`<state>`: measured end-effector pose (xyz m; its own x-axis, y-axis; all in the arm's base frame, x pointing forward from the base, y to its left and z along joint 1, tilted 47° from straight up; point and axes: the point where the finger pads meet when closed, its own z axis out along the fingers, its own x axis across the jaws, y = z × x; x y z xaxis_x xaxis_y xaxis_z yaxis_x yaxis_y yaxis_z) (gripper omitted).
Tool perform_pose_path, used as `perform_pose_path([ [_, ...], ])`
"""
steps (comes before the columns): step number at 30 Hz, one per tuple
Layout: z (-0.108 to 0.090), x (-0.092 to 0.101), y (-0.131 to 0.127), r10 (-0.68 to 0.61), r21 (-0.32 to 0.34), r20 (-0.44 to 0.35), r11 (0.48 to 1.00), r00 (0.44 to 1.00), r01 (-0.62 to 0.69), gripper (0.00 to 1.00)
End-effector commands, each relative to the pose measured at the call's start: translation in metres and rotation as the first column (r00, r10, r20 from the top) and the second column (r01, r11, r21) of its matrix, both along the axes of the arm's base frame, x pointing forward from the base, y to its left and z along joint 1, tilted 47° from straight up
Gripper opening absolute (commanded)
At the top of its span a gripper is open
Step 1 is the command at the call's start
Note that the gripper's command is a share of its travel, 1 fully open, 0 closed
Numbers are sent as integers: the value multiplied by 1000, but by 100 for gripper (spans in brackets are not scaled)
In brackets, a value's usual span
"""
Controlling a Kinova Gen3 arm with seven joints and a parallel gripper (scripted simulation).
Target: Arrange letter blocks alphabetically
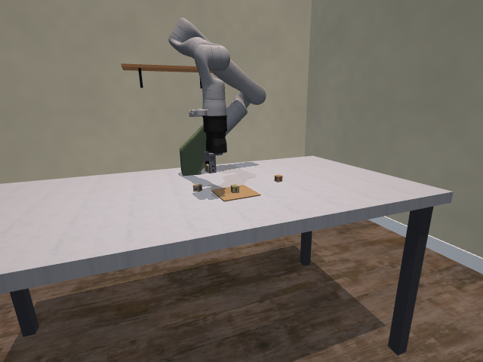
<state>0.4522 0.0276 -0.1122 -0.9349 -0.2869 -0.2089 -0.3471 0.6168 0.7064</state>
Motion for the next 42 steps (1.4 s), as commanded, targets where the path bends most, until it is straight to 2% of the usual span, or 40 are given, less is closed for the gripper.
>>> perform_pose_path([
  [1,2,0,0,-3,-2,0,1000,1000,3,49],
  [6,8,-1,4,-14,-3,-8,1000,1000,14,49],
  [12,33,-8,22,-62,-10,-49,998,997,61,49],
  [19,72,-30,54,-135,-23,-125,991,983,133,49],
  [21,72,-30,54,-135,-23,-125,991,983,133,49],
  [27,95,-51,74,-179,-36,-183,984,967,175,49],
  [32,102,-59,81,-193,-41,-202,981,960,189,49],
  [42,103,-60,81,-194,-41,-204,981,960,190,49],
])
